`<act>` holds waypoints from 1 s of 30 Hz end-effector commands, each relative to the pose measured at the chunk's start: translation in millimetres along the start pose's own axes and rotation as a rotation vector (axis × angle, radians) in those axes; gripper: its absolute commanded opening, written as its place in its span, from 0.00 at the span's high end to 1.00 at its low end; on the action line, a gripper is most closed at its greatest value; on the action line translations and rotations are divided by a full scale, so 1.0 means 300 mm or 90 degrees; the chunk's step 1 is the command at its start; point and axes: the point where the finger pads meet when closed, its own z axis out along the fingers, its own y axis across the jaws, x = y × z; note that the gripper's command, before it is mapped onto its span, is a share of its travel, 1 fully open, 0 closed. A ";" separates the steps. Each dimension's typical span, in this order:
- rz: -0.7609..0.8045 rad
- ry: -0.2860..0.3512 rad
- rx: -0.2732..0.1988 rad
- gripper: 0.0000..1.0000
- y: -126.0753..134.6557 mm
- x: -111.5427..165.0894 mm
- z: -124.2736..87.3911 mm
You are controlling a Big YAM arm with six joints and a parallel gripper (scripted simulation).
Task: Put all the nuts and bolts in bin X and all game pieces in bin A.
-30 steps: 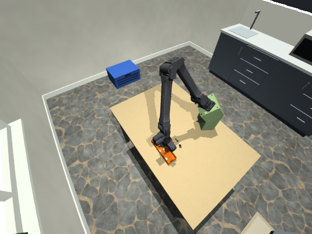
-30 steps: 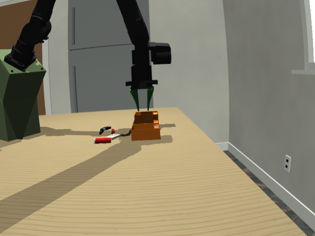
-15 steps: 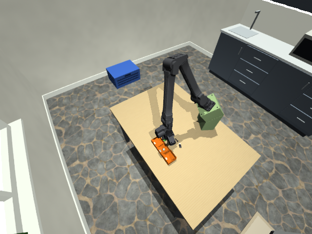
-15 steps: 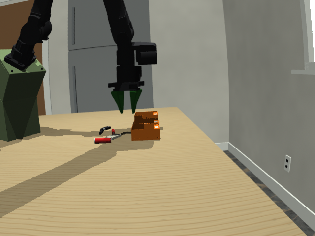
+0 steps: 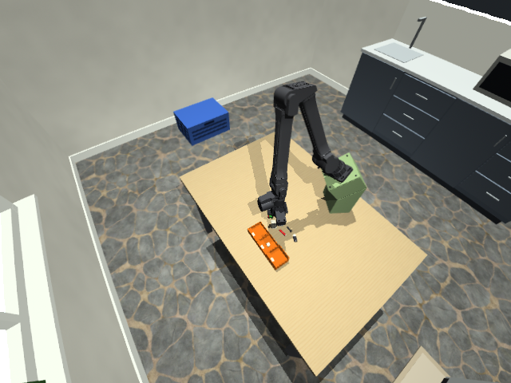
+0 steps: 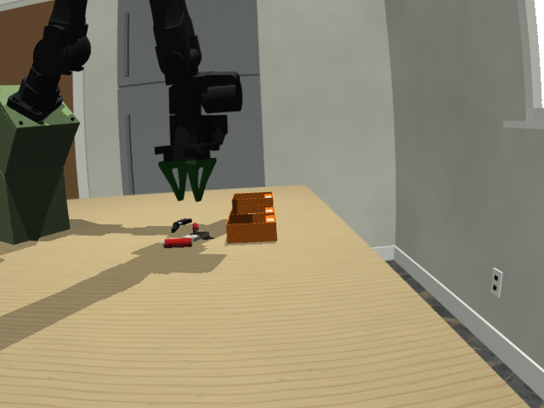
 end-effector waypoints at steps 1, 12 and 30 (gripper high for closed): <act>0.004 -0.012 0.015 0.61 -0.041 -0.040 -0.019; 0.001 -0.011 0.011 0.61 -0.042 -0.055 -0.013; 0.001 -0.012 0.011 0.61 -0.017 -0.049 -0.007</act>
